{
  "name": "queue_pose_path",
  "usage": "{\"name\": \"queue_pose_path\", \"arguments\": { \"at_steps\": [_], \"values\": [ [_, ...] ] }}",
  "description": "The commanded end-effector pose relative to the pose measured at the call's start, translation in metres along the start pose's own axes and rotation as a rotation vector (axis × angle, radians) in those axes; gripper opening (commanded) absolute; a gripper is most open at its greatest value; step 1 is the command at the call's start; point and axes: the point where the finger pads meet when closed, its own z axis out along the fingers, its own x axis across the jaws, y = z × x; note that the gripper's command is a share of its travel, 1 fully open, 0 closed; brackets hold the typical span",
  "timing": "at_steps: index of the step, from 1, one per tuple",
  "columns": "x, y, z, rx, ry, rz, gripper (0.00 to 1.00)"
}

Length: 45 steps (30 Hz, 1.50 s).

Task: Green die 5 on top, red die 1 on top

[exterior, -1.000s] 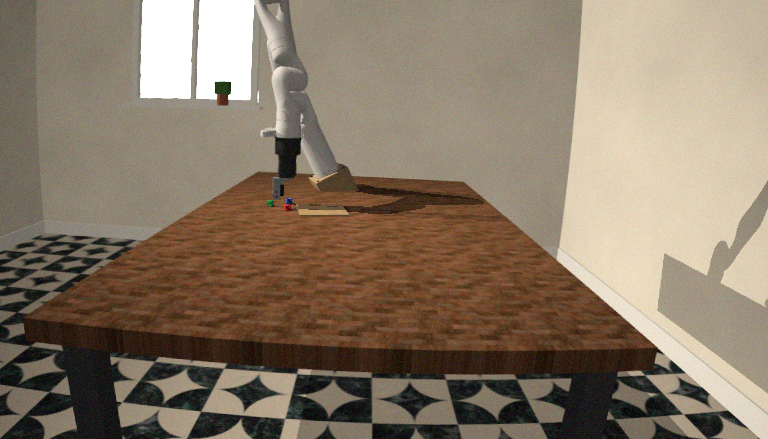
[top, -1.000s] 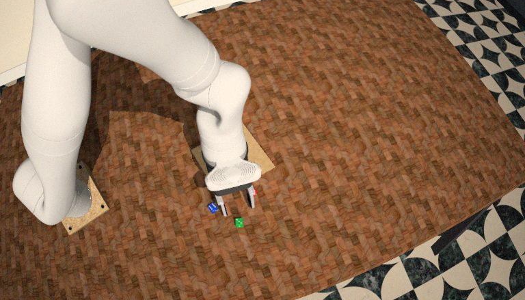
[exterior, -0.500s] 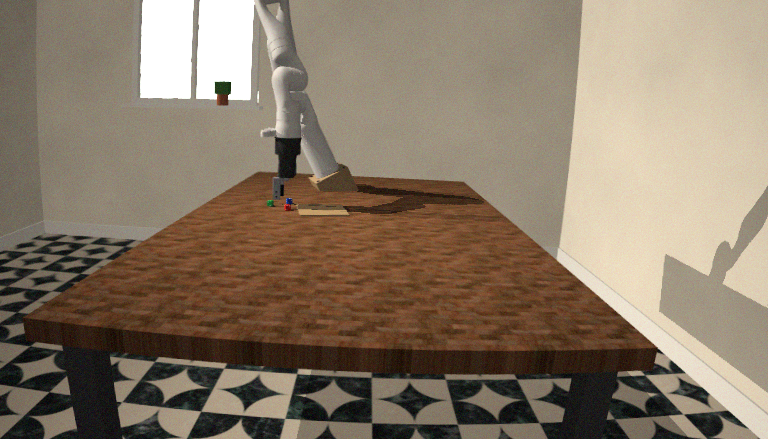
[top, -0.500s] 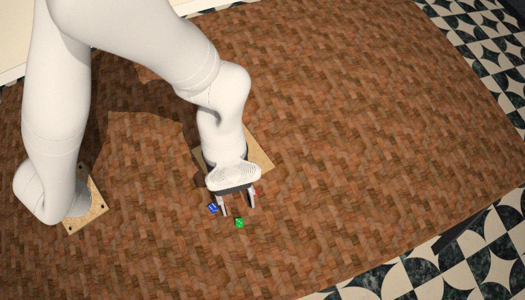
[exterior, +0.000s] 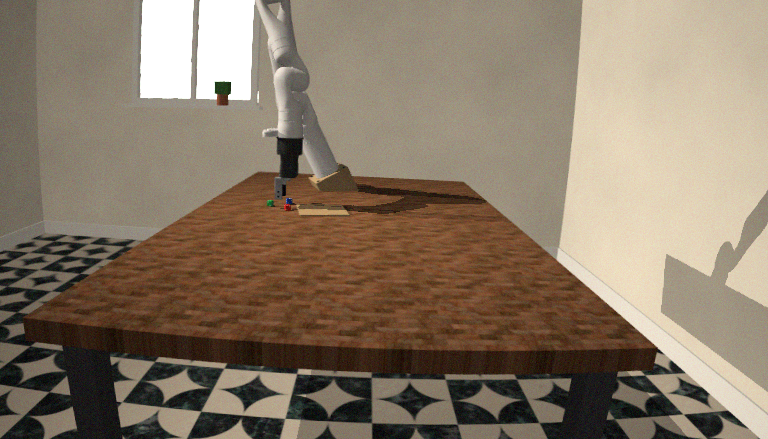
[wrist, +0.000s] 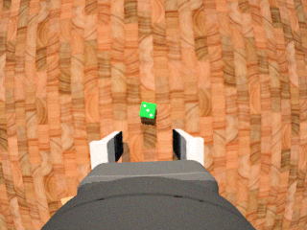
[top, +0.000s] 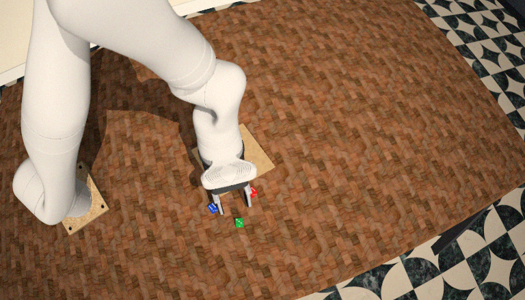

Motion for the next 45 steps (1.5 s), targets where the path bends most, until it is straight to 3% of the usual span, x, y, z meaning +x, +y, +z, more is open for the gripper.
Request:
{"name": "queue_pose_path", "arguments": {
  "at_steps": [1,15,45],
  "values": [
    [0.007,0.01,-0.001,0.001,0.0,-0.014,1.0],
    [0.037,0.044,-0.001,0.001,0.0,-0.014,1.0],
    [0.038,0.045,-0.001,0.001,0.0,-0.014,1.0]
  ]
}}
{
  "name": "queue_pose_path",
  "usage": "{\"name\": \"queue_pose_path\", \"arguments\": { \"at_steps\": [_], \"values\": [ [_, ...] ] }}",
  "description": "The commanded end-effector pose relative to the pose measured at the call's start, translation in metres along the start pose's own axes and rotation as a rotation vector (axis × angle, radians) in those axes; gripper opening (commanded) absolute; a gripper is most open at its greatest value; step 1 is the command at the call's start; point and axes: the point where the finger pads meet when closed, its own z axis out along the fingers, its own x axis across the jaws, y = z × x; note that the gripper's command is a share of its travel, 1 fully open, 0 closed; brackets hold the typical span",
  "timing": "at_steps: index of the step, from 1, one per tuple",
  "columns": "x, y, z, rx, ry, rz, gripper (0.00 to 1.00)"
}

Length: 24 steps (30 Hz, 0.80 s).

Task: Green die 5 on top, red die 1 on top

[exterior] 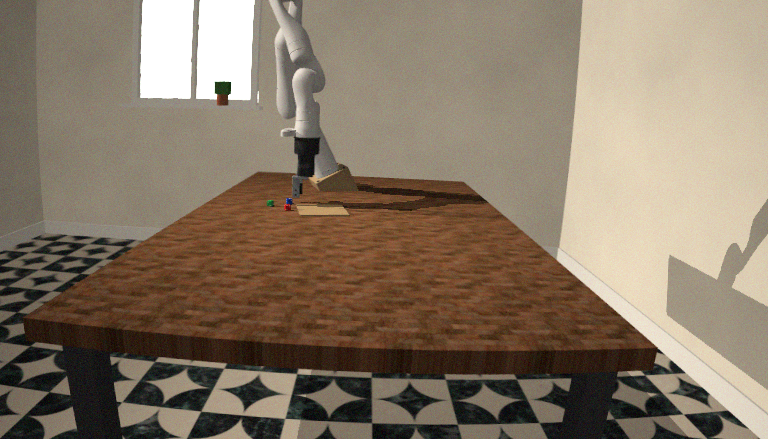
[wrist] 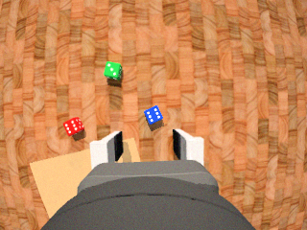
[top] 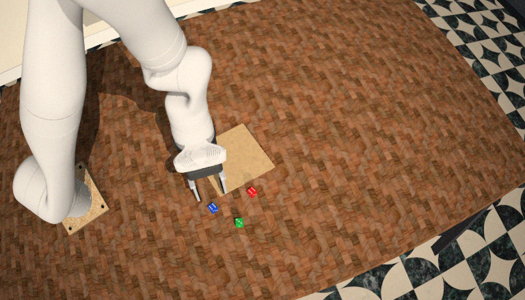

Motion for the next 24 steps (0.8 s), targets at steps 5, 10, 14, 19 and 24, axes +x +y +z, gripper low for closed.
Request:
{"name": "queue_pose_path", "arguments": {
  "at_steps": [5,10,14,19,24],
  "values": [
    [0.0,0.0,0.0,-0.001,-0.001,0.0,1.0],
    [0.0,0.0,0.0,-0.001,-0.001,0.0,1.0],
    [0.0,0.0,0.0,-0.001,-0.001,0.0,1.0],
    [-0.006,0.001,0.0,-0.001,-0.001,0.0,1.0],
    [-0.027,0.003,0.0,-0.001,-0.001,0.0,1.0]
  ]
}}
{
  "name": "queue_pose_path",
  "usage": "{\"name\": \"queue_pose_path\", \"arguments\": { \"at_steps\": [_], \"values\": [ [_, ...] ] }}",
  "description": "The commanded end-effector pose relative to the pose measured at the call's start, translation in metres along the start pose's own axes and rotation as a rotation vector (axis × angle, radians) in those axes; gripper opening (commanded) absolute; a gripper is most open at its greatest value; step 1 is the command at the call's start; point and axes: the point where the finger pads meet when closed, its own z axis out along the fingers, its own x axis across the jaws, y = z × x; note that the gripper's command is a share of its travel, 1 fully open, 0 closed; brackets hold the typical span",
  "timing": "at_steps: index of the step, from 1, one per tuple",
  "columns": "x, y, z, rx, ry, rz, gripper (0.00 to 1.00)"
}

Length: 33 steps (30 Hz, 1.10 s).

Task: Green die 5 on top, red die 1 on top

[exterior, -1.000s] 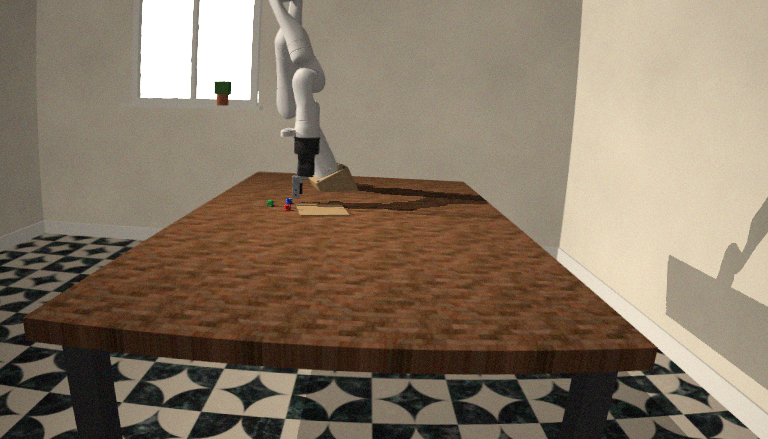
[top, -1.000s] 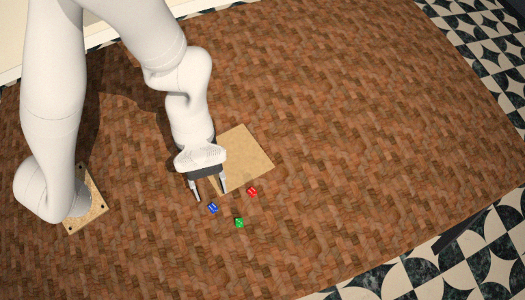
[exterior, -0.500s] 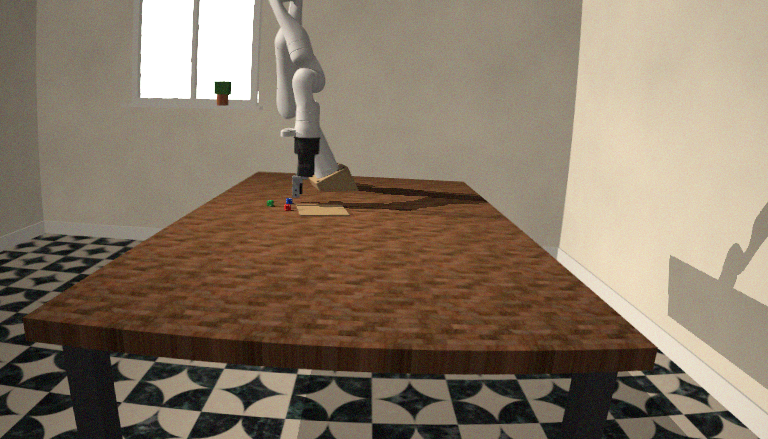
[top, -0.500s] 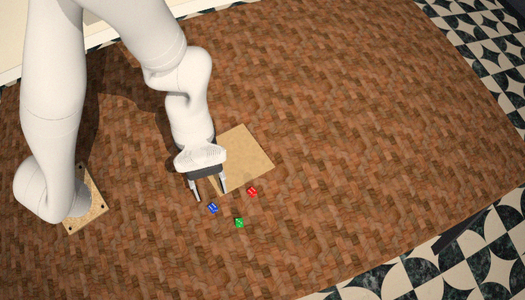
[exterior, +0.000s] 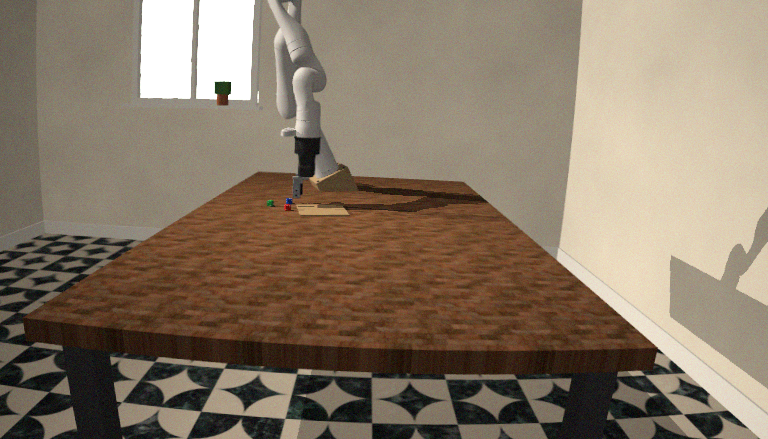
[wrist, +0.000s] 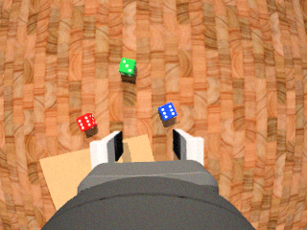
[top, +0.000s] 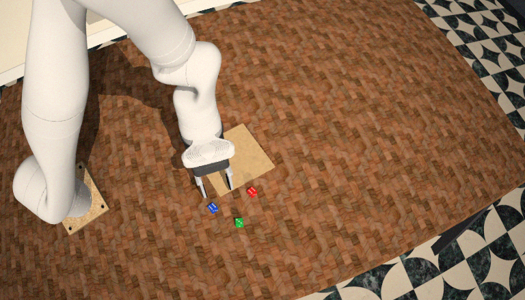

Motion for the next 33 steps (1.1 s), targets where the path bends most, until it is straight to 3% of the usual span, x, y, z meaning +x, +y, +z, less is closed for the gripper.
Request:
{"name": "queue_pose_path", "arguments": {
  "at_steps": [1,14,33],
  "values": [
    [-0.017,0.0,0.001,-0.003,-0.003,0.013,1.0],
    [-0.072,0.006,0.001,-0.003,-0.003,0.013,1.0],
    [-0.076,0.006,0.001,-0.003,-0.003,0.013,1.0]
  ]
}}
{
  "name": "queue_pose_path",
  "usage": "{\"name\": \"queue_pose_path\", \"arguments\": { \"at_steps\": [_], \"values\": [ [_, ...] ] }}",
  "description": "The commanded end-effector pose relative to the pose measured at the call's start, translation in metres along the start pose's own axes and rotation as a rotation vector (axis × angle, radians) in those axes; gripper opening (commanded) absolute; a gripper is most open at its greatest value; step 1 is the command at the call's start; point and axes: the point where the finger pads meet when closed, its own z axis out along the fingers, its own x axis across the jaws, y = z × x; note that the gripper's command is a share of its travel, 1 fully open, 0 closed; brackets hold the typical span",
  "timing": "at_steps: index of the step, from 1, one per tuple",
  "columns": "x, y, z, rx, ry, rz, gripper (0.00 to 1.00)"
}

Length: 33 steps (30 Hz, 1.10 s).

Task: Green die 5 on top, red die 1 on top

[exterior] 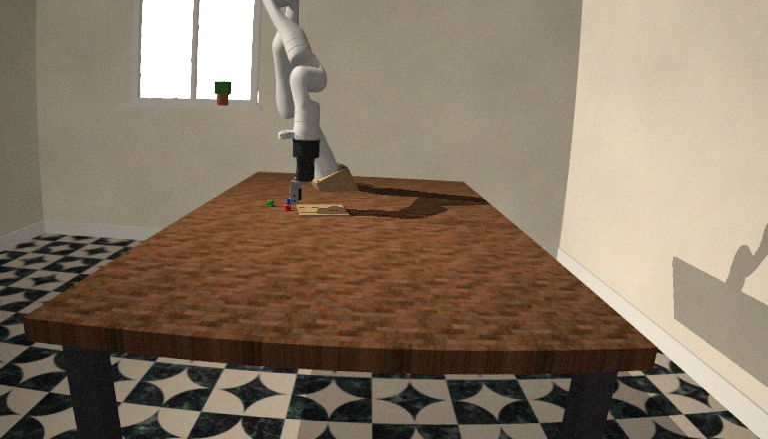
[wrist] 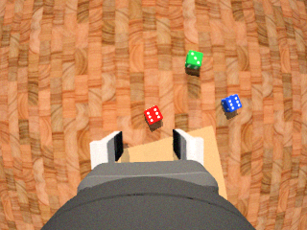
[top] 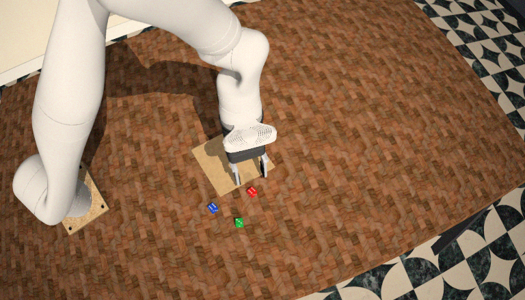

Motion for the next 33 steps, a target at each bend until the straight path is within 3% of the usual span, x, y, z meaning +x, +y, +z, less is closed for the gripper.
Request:
{"name": "queue_pose_path", "arguments": {
  "at_steps": [1,27,33],
  "values": [
    [-0.0004,0.0003,-0.0005,-0.001,-0.001,0.0,1.0],
    [-0.0004,0.0003,-0.0006,-0.001,-0.001,0.0,1.0],
    [-0.0004,0.0003,-0.0087,-0.001,-0.001,0.0,1.0]
  ]
}}
